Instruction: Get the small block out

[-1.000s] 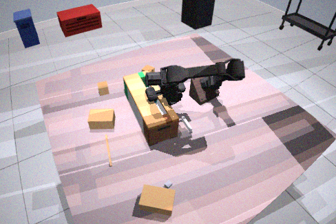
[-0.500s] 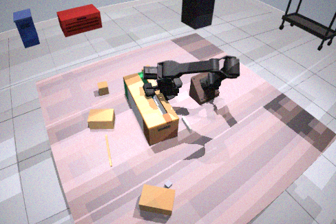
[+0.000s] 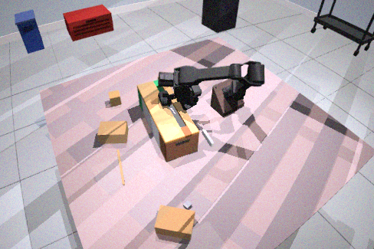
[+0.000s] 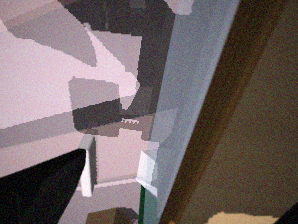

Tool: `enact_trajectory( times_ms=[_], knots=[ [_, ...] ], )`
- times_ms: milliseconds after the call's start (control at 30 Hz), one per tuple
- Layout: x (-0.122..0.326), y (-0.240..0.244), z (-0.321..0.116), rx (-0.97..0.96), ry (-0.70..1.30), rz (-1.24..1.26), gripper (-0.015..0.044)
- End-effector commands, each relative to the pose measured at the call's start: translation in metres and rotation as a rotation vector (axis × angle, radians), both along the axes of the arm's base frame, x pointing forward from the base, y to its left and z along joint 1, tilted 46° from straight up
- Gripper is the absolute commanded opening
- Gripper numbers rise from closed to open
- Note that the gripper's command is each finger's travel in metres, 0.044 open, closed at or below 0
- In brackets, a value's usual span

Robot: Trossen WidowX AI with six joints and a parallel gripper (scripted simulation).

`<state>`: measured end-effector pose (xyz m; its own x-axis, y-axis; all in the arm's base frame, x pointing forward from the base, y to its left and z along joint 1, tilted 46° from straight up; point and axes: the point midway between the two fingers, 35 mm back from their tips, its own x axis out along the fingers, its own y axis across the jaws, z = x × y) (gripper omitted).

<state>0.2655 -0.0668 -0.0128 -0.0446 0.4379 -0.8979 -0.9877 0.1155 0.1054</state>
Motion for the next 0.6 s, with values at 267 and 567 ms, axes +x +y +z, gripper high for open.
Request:
enact_trajectory(
  times_ms=[267,567],
  knots=[
    [0.0,-0.002,-0.002,0.003,0.003,-0.004,0.04],
    [-0.002,-0.008,-0.009,0.002,0.003,-0.004,0.04]
  ],
)
